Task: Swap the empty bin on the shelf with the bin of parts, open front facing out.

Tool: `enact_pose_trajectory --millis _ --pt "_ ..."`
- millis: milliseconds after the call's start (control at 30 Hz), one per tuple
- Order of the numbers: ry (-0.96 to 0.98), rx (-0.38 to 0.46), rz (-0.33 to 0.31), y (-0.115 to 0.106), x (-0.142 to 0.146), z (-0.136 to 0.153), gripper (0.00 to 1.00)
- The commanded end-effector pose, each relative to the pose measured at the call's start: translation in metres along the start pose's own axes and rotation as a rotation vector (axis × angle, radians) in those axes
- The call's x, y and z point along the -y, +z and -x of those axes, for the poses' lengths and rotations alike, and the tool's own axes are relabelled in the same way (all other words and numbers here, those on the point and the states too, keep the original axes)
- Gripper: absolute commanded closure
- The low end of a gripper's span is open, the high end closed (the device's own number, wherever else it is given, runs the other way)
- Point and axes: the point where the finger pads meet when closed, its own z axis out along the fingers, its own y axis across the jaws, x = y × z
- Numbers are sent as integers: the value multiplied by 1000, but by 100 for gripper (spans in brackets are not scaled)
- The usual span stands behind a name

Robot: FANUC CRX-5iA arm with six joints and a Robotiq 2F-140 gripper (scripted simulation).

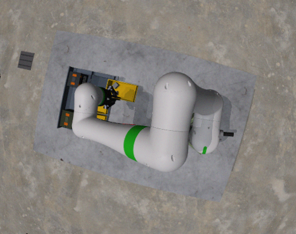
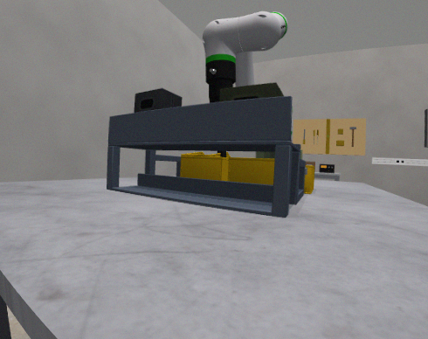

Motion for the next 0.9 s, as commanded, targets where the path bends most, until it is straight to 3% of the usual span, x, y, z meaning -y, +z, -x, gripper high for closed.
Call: enact_pose_trajectory --millis 0,867 --pt "0 2 0 -1 0 3 90" --pt "0 2 0 -5 0 32 90"
